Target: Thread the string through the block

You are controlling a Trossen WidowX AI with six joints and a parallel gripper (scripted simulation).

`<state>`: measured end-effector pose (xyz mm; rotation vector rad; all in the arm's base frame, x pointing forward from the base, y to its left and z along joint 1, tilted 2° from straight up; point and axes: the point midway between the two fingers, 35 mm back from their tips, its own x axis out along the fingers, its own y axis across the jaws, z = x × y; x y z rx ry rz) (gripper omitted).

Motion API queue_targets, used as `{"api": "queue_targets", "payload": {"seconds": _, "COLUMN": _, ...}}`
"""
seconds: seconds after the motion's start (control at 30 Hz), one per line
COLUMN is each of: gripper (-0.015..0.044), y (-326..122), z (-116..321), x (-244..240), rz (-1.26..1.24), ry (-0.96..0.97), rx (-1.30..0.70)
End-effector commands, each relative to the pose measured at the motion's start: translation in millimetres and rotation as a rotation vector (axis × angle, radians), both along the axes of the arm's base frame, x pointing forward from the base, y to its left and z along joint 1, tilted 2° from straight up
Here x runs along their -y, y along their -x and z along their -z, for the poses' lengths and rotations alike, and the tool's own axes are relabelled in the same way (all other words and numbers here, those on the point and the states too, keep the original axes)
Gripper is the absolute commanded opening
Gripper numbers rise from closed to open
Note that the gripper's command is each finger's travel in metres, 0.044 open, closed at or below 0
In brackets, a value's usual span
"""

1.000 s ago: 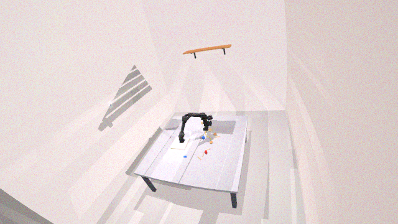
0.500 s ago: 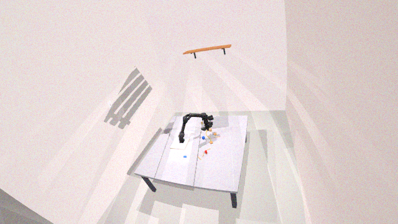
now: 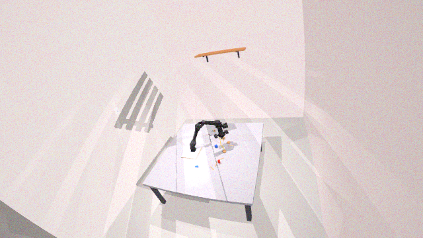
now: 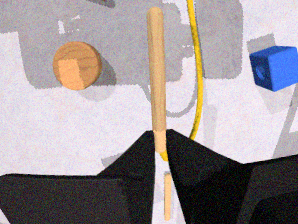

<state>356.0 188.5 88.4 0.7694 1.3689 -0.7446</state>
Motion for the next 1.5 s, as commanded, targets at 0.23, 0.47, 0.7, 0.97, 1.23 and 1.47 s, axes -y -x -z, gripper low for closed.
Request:
{"api": "queue_targets", "payload": {"seconds": 0.23, "gripper": 0.0000, "y": -9.8, "z": 2.3, "x": 4.5, "rz": 0.426, "ry": -0.026, "rx": -0.002}}
{"api": "queue_targets", "payload": {"seconds": 0.47, "gripper": 0.0000, "y": -16.0, "z": 2.3, "x": 7.7, "rz": 0.684, "ry": -0.041, "rx": 0.004}}
{"api": "queue_targets", "payload": {"seconds": 0.7, "gripper": 0.0000, "y": -22.2, "z": 2.3, "x": 11.1, "rz": 0.941, "ry": -0.057, "rx": 0.009}}
{"api": "queue_targets", "payload": {"seconds": 0.97, "gripper": 0.0000, "y": -28.9, "z": 2.4, "x": 15.2, "rz": 1.229, "ry": -0.078, "rx": 0.015}}
{"api": "queue_targets", "payload": {"seconds": 1.23, "gripper": 0.0000, "y": -29.4, "z": 2.4, "x": 15.5, "rz": 1.253, "ry": -0.080, "rx": 0.015}}
{"api": "queue_targets", "payload": {"seconds": 1.47, "gripper": 0.0000, "y": -34.5, "z": 1.3, "x": 10.4, "rz": 1.253, "ry": -0.080, "rx": 0.015}}
